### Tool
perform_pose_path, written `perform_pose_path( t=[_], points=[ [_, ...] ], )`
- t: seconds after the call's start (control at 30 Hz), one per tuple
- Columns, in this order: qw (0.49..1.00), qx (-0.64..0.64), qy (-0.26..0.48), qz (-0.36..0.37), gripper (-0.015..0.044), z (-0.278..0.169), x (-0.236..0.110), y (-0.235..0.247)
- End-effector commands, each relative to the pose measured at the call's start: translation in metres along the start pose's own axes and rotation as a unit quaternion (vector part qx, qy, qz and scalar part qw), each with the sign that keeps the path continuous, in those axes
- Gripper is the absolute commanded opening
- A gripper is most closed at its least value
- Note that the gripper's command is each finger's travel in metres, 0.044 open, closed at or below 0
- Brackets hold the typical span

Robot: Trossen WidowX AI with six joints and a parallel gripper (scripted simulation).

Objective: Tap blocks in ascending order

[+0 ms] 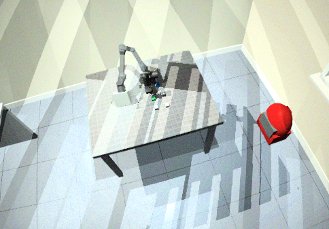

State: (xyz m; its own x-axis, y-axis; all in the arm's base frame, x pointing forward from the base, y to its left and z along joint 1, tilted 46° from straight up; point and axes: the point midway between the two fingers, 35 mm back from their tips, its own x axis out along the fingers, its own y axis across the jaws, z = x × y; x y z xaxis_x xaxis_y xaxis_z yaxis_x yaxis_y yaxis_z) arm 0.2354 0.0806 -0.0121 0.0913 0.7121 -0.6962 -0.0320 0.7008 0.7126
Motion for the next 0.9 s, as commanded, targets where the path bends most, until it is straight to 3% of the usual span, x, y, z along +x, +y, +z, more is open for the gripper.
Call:
perform_pose_path(
  t=[0.0,0.17,0.37,0.6,0.87],
  points=[
    [1.000,0.000,-0.002,0.002,0.0020,0.000,-0.022,0.000],
    [1.000,0.000,-0.002,0.000,0.0020,0.002,-0.032,-0.001],
    [1.000,0.000,-0.001,0.000,0.0020,0.001,-0.103,-0.001],
    [1.000,-0.001,-0.002,0.000,0.0020,0.002,-0.106,-0.002],
    [1.000,-0.018,-0.013,-0.007,0.0020,0.069,-0.122,-0.069]
  ],
)
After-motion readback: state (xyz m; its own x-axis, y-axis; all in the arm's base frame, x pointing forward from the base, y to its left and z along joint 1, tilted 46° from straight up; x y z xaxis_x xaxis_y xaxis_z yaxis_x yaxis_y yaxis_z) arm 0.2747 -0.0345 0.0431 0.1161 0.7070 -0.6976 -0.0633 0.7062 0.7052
